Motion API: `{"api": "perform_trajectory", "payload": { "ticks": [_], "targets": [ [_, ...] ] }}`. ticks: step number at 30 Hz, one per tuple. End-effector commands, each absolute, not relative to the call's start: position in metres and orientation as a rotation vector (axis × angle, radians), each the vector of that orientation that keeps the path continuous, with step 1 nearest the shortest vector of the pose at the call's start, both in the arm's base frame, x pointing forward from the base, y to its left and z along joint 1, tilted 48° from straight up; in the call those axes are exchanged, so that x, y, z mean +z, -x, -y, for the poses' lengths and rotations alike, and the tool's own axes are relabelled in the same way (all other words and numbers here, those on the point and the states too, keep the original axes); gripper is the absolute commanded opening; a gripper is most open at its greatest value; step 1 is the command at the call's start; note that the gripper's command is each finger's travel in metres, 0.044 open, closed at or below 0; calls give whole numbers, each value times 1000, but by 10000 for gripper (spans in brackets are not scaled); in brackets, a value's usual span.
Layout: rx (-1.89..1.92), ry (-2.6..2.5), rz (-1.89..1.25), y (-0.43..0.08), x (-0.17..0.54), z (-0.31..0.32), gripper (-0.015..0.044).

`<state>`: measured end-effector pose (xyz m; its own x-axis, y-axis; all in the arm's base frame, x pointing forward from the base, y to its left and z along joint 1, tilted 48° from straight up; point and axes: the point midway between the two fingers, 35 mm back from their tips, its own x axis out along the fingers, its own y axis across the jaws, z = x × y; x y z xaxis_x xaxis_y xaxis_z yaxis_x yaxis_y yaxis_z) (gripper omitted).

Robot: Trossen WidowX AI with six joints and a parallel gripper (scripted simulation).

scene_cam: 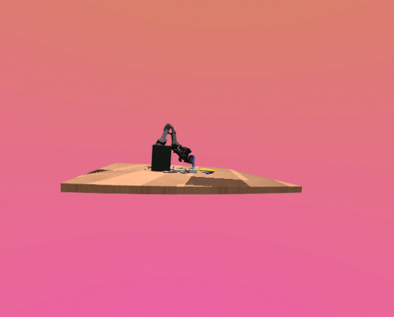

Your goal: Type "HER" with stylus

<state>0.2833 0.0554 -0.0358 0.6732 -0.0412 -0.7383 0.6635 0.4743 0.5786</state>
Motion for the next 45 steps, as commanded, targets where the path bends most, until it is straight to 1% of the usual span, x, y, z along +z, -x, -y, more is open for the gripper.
{"api": "perform_trajectory", "payload": {
  "ticks": [1,17,31,34,41,42,43,45],
  "targets": [
    [-485,-997,-718,-284,-37,-56,81],
    [-485,-997,-719,-284,-37,-57,81],
    [-484,-996,-717,-283,-12,-30,81],
    [-487,-998,-713,-284,-14,-32,84],
    [-487,-998,-713,-284,-14,-32,38],
    [-487,-998,-713,-284,-14,-31,12],
    [-486,-998,-713,-286,-13,-31,0],
    [-486,-997,-713,-290,-12,-30,0]
  ]
}}
